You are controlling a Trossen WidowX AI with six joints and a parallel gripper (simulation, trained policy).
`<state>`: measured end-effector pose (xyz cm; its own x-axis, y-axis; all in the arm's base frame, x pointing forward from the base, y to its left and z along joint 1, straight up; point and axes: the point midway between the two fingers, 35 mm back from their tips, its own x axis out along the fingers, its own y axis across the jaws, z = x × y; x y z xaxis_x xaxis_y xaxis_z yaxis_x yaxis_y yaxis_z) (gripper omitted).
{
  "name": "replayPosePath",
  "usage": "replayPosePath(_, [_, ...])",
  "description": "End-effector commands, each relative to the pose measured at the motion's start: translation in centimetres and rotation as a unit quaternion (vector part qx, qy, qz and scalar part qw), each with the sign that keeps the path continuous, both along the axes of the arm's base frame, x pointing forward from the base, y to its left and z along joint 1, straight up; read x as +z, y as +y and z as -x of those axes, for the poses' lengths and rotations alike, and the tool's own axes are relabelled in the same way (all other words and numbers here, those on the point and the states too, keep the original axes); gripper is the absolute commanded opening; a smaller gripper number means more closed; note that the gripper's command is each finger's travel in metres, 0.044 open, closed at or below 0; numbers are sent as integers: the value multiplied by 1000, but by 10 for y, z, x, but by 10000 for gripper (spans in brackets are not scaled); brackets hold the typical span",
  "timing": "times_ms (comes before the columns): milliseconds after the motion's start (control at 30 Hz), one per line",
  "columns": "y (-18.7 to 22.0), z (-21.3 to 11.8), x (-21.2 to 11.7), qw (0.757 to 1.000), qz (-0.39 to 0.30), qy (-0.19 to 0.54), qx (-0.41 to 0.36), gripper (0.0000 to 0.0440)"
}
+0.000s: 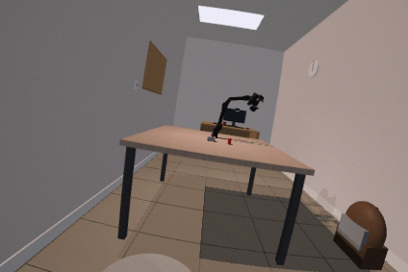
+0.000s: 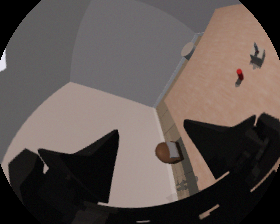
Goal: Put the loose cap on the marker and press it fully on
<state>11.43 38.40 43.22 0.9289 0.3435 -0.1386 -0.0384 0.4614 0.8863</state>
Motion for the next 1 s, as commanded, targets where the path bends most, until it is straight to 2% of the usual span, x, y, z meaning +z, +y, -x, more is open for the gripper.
replayPosePath(0, [0,-1,-1,1000,1,2,0,374])
replayPosePath(133, [1,-8,-8,1000,10,11,1,272])
replayPosePath(200, [1,-12,-13,1000,14,17,2,239])
replayPosePath(967, [5,-39,-61,993,57,100,17,280])
